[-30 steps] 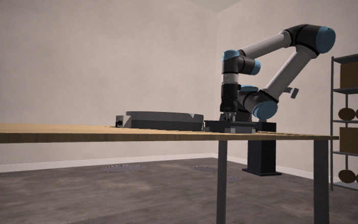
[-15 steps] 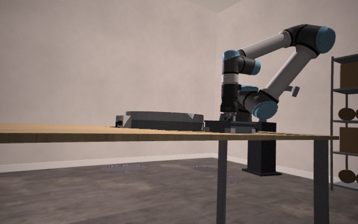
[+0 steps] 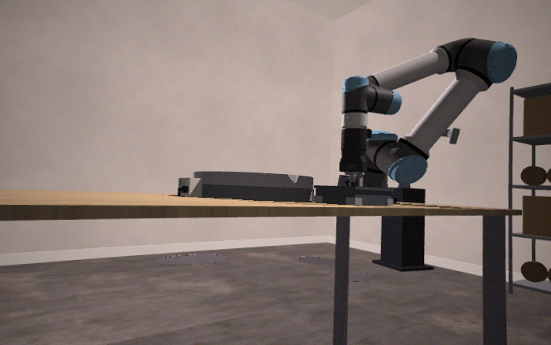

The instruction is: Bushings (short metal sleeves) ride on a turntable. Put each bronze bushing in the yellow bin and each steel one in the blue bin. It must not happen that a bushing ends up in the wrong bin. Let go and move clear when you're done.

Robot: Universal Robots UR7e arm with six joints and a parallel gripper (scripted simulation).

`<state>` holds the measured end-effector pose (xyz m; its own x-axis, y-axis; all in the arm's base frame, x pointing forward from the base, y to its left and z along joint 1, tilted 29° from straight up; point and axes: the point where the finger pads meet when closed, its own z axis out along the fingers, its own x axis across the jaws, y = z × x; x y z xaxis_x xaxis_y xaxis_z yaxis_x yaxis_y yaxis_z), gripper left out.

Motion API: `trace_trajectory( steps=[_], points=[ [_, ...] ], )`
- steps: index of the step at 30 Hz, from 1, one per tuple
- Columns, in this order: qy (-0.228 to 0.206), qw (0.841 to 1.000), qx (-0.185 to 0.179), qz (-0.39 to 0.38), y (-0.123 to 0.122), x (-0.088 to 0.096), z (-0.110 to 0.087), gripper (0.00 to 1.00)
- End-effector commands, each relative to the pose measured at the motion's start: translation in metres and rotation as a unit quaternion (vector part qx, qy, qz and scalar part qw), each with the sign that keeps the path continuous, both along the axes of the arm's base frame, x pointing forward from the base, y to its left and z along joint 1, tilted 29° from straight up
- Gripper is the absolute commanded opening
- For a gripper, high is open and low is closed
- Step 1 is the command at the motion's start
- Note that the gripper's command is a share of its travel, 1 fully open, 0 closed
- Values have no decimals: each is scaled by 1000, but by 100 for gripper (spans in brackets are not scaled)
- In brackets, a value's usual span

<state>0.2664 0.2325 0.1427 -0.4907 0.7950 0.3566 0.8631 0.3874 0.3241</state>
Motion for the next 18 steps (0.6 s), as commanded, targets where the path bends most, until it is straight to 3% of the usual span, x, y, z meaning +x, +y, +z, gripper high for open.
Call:
trace_trajectory(
  steps=[1, 18],
  points=[
    [-3, 1000, 0, 0, -2, 1, 5, 47],
    [-2, 1000, 0, 0, -3, 0, 6, 47]
  ],
)
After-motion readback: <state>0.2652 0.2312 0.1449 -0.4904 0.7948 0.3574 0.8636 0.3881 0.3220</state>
